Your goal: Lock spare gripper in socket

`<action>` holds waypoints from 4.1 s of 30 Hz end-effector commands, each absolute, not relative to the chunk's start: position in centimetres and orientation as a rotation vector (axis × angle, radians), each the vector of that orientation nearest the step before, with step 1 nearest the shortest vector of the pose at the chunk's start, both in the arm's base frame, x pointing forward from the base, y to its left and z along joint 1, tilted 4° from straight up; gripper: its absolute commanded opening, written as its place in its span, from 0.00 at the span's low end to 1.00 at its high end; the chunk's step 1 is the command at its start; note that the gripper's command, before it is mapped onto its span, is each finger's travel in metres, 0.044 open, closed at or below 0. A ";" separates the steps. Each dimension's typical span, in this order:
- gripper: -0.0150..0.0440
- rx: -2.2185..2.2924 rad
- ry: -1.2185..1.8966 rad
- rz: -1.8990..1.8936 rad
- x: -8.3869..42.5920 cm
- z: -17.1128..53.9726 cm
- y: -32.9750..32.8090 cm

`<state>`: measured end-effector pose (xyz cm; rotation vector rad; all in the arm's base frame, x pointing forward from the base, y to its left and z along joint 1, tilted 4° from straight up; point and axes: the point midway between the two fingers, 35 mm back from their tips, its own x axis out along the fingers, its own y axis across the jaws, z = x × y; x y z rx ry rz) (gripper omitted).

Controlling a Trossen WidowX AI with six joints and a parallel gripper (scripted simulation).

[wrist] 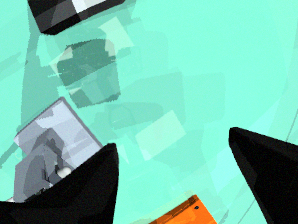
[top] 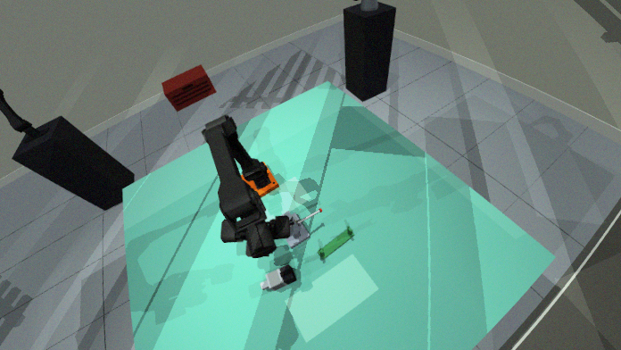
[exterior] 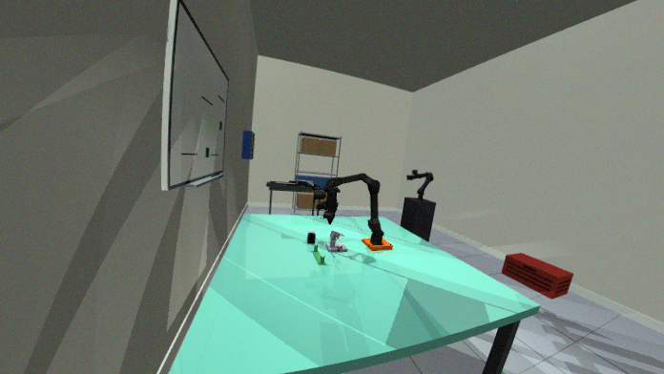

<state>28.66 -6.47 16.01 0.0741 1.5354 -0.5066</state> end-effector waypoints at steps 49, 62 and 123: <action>0.76 -1.322 1.161 1.195 27.1 12.1 12.5; 0.76 -1.322 1.161 1.195 27.3 10.2 12.5; 0.25 -1.219 1.085 1.247 27.4 6.9 12.8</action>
